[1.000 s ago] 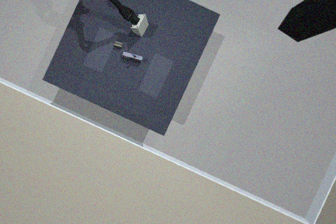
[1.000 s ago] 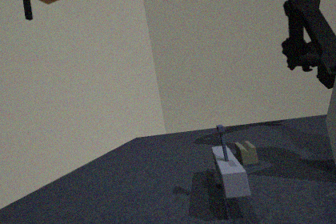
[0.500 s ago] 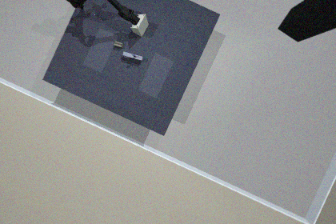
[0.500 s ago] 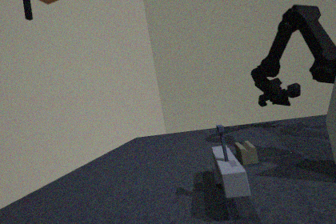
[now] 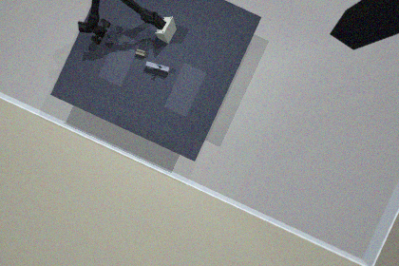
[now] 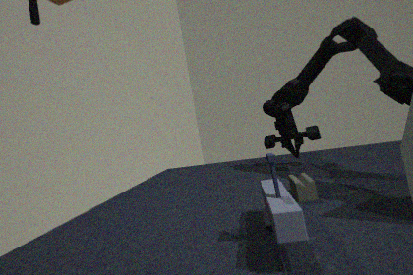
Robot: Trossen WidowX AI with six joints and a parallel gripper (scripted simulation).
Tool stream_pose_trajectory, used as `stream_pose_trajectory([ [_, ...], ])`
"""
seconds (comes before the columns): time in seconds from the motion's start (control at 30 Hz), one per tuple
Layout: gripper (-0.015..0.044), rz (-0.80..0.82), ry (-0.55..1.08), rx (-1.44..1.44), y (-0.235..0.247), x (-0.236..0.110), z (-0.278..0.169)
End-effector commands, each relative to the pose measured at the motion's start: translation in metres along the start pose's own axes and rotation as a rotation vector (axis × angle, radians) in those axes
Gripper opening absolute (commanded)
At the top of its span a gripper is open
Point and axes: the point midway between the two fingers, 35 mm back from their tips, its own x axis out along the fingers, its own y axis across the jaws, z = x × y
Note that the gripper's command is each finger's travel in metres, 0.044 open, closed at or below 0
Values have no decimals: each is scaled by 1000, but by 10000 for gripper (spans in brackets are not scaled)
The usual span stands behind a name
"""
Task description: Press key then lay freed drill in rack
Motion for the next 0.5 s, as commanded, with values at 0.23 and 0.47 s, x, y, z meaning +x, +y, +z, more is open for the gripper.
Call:
stream_pose_trajectory([
  [0.23,0,233,197,-405,90,-70,-131],
  [0.47,0,347,284,-684,112,-142,-237],
])
